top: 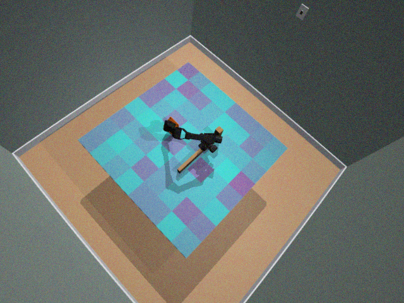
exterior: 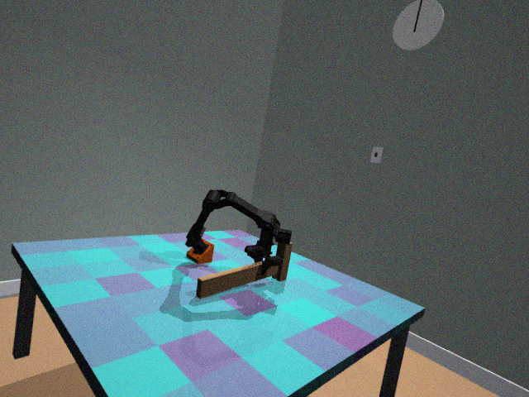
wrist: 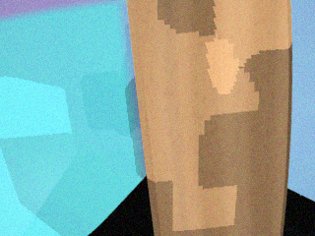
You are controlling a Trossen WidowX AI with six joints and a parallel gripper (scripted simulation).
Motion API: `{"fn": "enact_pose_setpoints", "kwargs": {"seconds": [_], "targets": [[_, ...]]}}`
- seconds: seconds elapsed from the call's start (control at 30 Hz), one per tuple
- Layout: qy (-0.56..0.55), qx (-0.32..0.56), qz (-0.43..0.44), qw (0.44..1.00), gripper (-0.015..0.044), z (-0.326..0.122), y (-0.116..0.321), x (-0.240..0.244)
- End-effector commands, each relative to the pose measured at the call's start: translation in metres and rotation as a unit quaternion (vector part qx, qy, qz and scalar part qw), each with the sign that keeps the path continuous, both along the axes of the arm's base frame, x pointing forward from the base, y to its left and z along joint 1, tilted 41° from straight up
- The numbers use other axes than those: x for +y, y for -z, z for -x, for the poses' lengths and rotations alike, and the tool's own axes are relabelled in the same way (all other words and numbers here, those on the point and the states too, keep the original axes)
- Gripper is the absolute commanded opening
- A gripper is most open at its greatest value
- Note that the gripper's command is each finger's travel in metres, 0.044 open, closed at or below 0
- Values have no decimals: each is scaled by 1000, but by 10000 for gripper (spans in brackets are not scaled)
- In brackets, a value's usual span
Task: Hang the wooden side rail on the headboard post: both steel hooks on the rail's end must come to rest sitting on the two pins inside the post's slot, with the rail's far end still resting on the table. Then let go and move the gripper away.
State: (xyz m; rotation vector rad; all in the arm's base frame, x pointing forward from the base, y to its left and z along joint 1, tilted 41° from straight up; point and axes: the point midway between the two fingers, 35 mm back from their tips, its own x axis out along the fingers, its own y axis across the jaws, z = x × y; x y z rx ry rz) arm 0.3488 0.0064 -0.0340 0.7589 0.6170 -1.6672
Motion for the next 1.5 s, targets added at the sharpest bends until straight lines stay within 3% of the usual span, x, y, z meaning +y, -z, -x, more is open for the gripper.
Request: {"fn": "enact_pose_setpoints", "kwargs": {"seconds": [0.0,1.47], "targets": [[-5,-5,-3,1000,0,-3,-2,6],[-5,-5,-3,1000,0,-2,2,9]]}}
